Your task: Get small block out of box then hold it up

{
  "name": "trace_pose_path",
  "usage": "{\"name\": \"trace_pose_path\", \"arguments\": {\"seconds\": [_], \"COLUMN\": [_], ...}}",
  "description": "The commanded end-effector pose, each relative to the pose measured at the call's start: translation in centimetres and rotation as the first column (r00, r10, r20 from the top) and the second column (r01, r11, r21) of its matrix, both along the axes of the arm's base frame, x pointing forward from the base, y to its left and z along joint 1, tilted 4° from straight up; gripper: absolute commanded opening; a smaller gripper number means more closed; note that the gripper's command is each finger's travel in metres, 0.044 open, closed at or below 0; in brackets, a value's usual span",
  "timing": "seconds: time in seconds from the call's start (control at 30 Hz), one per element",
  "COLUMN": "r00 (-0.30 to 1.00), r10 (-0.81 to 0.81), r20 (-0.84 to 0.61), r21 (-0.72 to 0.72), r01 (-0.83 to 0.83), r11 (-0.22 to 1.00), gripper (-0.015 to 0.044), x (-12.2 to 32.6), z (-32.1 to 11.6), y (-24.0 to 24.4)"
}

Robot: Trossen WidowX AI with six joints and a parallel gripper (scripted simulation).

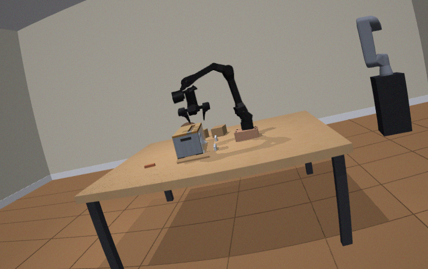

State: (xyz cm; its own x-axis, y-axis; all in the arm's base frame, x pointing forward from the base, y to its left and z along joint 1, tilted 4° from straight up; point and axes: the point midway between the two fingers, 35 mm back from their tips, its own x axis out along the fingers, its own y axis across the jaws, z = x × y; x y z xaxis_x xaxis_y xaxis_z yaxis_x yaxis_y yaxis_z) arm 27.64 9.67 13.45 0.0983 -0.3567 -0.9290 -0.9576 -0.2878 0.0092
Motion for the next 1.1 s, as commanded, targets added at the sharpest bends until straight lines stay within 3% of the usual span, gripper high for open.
{"name": "trace_pose_path", "arguments": {"seconds": [0.0,1.07], "r00": [1.0,1.0], "r10": [-0.006,-0.006], "r20": [-0.011,-0.012], "r21": [0.001,0.0], "r01": [0.006,0.006], "r11": [1.0,1.0], "gripper": [0.04,0.04], "x": [-0.2,-0.5], "z": [-0.9,-6.1], "y": [0.0,-0.4]}}
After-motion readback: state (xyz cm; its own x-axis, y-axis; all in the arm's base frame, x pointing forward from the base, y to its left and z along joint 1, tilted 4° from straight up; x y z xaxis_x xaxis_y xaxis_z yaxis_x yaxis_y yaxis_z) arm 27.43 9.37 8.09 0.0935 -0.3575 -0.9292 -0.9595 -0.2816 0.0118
